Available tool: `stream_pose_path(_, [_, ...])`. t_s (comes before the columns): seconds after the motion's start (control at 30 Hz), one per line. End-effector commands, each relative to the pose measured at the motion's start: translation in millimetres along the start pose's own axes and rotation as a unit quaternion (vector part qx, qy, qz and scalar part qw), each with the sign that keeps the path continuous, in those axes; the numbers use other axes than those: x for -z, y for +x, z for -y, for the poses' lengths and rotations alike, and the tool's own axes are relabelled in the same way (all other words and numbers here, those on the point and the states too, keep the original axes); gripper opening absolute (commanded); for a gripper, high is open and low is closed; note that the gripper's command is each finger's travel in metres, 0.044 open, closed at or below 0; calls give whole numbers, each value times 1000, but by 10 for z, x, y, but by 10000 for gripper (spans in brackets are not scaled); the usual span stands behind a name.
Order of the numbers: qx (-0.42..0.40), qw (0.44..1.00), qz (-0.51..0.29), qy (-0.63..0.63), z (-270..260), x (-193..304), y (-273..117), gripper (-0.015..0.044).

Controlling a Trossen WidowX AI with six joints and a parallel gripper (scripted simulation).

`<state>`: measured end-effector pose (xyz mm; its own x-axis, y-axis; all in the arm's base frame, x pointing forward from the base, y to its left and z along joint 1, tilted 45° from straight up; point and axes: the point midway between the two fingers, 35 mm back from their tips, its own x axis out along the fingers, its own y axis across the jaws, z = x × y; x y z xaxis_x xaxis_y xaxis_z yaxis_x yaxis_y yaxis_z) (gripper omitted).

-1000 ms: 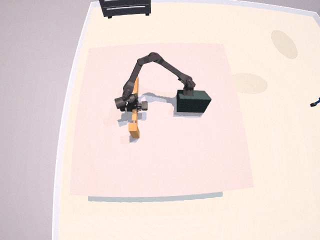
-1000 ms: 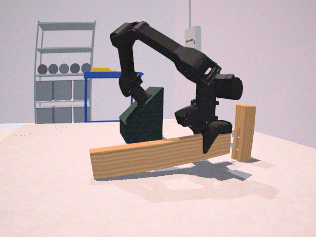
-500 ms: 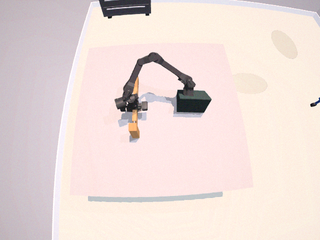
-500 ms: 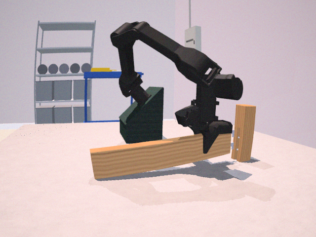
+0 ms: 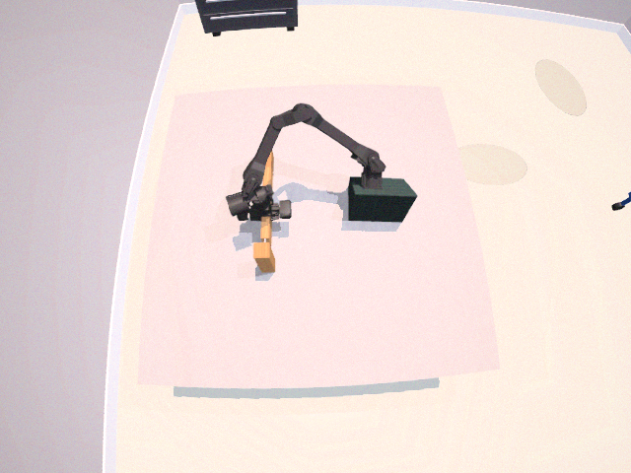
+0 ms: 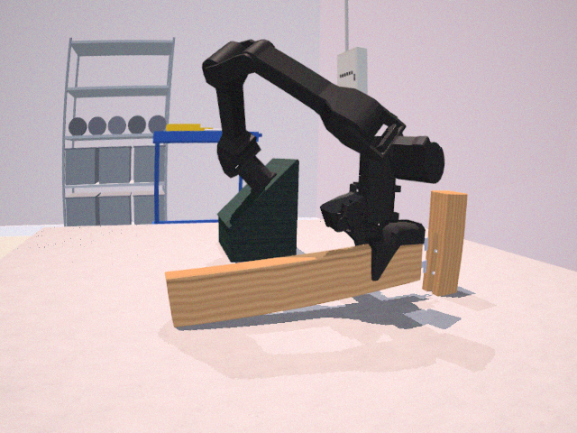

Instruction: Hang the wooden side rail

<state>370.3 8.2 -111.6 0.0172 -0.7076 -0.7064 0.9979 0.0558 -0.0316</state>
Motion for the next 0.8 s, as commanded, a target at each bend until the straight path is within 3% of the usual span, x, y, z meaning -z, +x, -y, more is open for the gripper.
stream_pose_path(0.0, [-6,1000,-3,0,-24,39,-54,0])
stream_pose_path(0.77, [-6,1000,-3,0,-42,58,-65,0])
